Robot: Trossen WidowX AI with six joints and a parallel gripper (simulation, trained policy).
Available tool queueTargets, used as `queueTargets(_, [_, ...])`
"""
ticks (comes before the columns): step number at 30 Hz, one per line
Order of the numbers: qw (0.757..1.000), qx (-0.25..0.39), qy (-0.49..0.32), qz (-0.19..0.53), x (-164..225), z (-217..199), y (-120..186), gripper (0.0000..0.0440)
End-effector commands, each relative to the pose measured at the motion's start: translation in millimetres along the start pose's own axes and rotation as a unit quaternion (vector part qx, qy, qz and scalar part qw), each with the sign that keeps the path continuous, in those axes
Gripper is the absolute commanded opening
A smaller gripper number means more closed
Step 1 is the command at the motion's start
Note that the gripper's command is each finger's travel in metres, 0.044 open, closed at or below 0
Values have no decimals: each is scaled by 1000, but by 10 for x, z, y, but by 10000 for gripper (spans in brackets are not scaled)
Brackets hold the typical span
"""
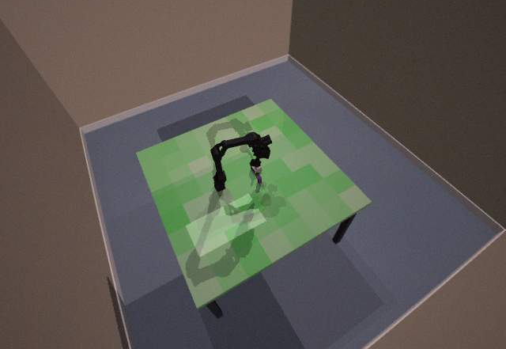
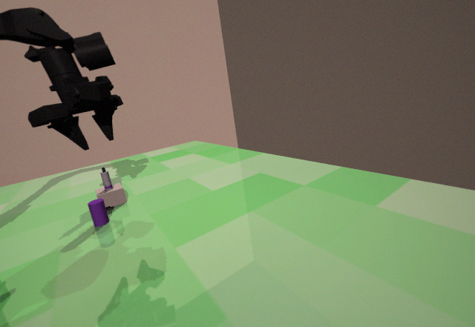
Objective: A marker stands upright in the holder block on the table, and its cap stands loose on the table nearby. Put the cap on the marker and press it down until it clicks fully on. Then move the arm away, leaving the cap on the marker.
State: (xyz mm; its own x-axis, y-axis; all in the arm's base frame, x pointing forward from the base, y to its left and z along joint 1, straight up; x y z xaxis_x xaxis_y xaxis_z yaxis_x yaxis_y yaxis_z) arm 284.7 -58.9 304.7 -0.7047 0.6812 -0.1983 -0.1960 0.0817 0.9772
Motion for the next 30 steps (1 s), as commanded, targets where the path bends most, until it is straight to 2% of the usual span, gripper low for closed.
queueTargets(1, [1000, 5, -8, 15, -26, -26, -64, 326])
queueTargets(30, [990, 52, -48, 125, -225, -326, -661, 320])
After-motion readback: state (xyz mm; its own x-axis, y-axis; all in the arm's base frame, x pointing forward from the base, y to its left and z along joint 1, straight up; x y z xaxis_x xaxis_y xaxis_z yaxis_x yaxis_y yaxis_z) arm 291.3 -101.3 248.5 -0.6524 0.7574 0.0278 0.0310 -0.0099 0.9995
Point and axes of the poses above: the point midway between the two fingers, 35 mm back from their tips, its own y axis back along the fingers, its own z axis across the jaws, x = y × z, the point moved 10 cm from there along y, back along the fingers, and after that the axes turned 8 degrees about y, right-handed, at the moved point
